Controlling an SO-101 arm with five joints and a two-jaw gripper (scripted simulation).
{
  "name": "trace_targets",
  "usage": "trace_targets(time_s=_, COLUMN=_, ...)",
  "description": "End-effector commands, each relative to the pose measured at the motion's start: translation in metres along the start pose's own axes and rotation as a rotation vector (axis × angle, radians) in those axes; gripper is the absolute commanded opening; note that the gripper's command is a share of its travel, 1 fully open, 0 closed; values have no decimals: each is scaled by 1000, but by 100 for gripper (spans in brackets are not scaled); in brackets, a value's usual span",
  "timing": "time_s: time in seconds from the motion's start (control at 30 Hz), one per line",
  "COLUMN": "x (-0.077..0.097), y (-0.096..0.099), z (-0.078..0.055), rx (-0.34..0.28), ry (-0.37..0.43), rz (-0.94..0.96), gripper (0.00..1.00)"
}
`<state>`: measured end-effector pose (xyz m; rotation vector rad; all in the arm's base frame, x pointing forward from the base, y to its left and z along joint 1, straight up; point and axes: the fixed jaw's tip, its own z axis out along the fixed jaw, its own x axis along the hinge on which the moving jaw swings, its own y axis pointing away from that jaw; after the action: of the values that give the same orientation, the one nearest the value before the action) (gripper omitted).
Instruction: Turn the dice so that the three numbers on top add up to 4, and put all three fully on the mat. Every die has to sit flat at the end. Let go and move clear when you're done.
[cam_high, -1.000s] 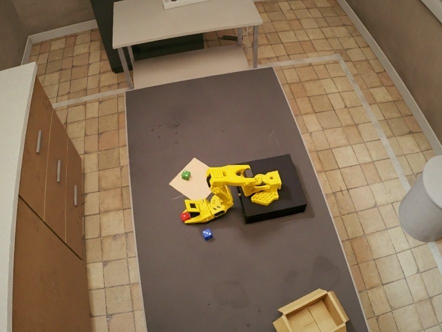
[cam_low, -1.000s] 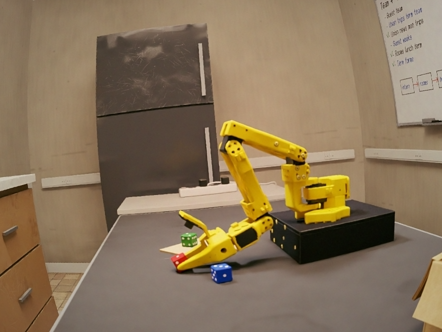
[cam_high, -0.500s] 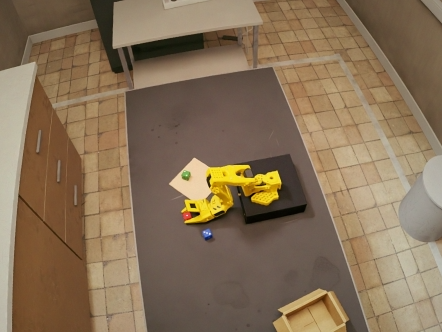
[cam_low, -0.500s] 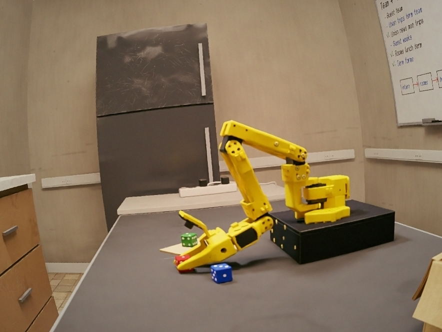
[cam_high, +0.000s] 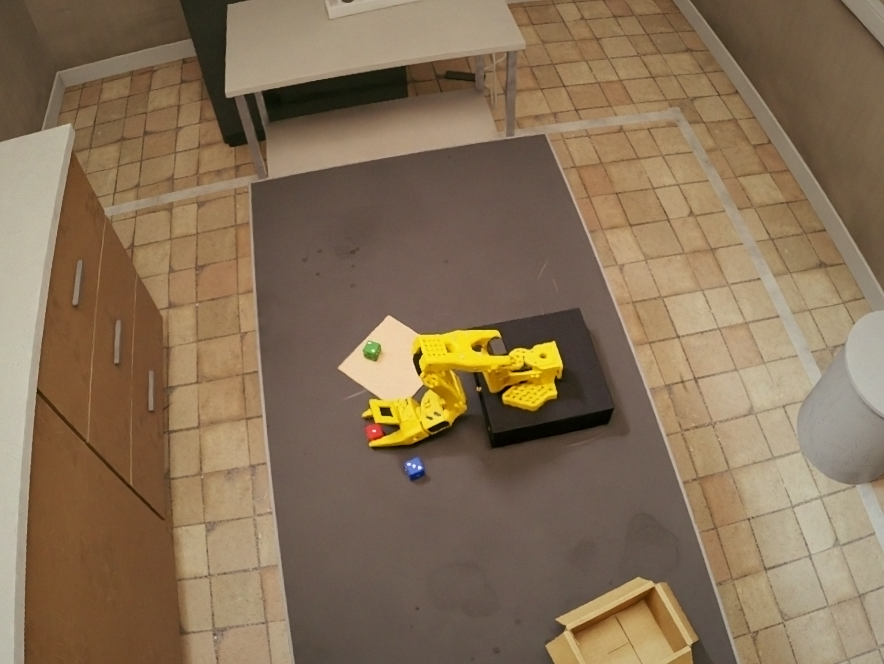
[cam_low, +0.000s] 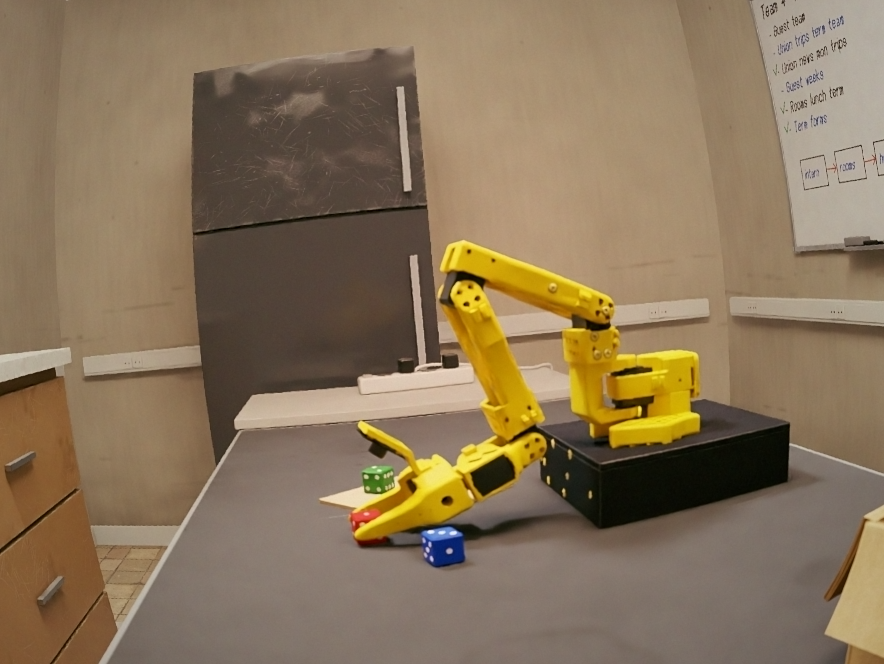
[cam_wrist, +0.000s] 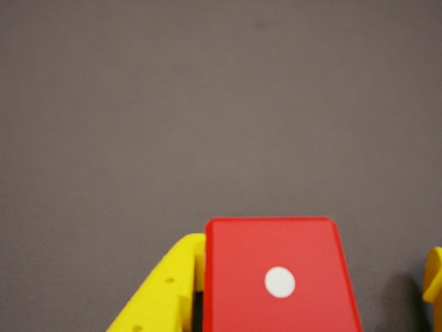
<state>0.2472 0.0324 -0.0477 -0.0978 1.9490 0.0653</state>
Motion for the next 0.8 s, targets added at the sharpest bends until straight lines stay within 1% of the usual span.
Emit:
trace_targets(time_s=0.0, x=2, y=-1, z=0, rx=5, ry=2, rz=-7, gripper=33)
trace_targets(time_s=0.17, x=1, y=-1, z=0, rx=5, ry=2, rz=-7, gripper=33)
trace_targets(time_s=0.27, x=-3, y=-1, z=-1, rx=5, ry=2, rz=-7, gripper=33)
trace_targets(time_s=0.53, x=-24, y=-1, z=-6, rx=5, ry=2, rz=-7, gripper=33)
trace_targets(time_s=0.6, x=-24, y=-1, z=-6, rx=5, ry=2, rz=-7, gripper=33)
trace_targets(time_s=0.77, x=-37, y=-1, z=-12, rx=4, ry=2, rz=-7, gripper=33)
